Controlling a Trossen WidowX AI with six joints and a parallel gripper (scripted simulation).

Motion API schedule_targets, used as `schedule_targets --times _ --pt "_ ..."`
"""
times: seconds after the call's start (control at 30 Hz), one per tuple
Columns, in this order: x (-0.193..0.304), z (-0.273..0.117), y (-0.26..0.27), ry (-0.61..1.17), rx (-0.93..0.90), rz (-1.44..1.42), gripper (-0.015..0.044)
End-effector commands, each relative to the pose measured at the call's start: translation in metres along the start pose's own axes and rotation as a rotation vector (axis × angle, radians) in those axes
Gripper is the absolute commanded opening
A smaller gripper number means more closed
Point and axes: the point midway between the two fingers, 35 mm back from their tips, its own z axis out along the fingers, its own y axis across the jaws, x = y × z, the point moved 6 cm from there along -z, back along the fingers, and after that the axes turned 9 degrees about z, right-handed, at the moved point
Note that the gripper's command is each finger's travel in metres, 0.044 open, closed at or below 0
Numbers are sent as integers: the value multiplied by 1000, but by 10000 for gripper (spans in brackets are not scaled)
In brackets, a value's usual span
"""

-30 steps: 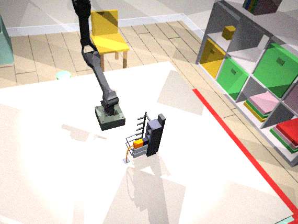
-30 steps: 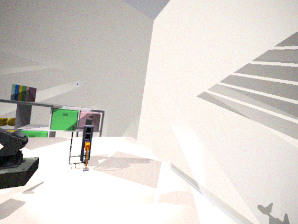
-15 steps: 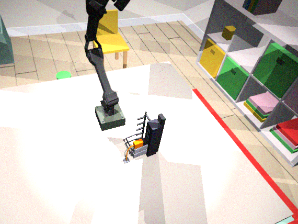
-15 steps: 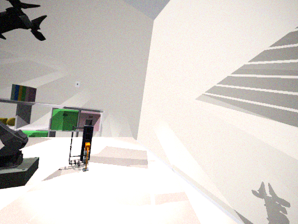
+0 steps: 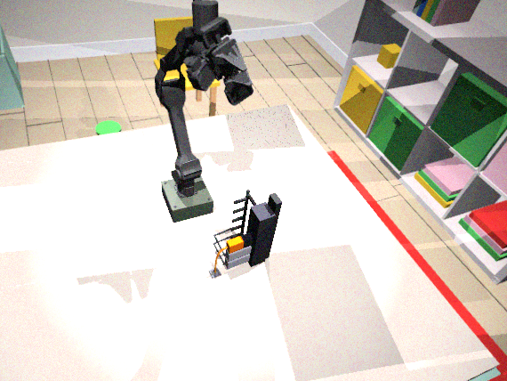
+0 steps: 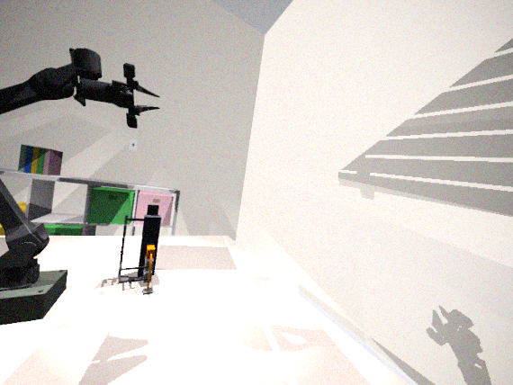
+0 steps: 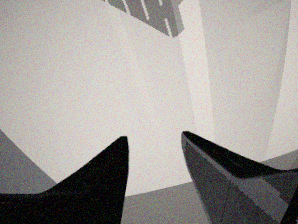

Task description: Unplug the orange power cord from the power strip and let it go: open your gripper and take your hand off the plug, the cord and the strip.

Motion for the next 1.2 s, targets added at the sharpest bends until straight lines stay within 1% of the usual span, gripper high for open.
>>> schedule_targets --times 0.0,0.23,0.47,0.67,0.8,1.03,1.17 --pt "-30 39 -44 -115 175 -68 160" --pt "-86 83 -118 -282 475 -160 160" --pt "-146 100 -194 -427 807 -234 160" --pt "-190 93 -250 -509 1085 -298 160" --pt "-206 87 -270 -534 1195 -310 160" --pt "-257 52 -332 -626 1580 -248 160" --pt "-261 48 -337 -633 1616 -240 160"
